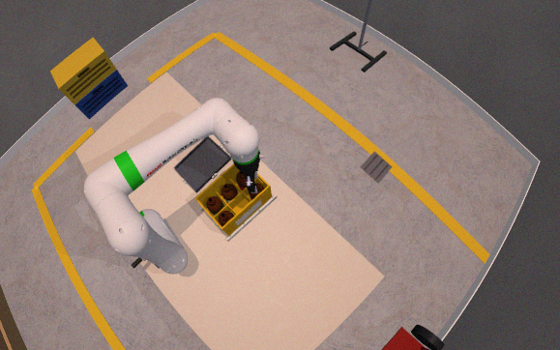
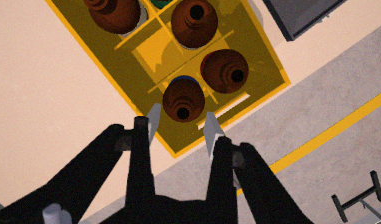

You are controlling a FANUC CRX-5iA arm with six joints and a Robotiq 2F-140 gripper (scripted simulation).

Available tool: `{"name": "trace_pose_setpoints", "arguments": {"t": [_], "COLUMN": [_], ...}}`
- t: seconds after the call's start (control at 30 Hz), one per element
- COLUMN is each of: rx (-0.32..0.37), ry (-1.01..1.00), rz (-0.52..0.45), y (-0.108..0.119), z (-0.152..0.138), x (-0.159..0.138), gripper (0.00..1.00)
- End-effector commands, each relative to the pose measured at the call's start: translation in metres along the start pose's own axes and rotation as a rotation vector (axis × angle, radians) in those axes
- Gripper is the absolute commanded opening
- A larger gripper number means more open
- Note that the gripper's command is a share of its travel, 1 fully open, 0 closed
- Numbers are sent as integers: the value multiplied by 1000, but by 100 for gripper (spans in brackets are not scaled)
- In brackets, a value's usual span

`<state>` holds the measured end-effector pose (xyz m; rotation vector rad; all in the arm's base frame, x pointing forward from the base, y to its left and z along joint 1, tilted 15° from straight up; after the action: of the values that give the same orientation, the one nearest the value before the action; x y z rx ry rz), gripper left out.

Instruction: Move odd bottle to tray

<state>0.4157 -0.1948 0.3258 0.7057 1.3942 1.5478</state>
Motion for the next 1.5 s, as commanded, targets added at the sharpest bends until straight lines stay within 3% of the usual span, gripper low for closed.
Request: {"name": "trace_pose_setpoints", "arguments": {"t": [0.0, 1.47], "rx": [-1, -1], "ry": [0, 0], "rz": [-2, -2], "y": [0, -37], "z": [0, 0], "x": [0, 0], "gripper": [44, 44]}}
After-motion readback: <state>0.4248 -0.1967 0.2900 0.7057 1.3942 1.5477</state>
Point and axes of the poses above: the point where the finger pads meet when closed, its own y axis back along the fingers, its own z axis across the jaws, x = y × z, the point moved 6 cm from there along y, back along the fingers, and after that the axes turned 12 degrees about -y, right-handed, at the moved point
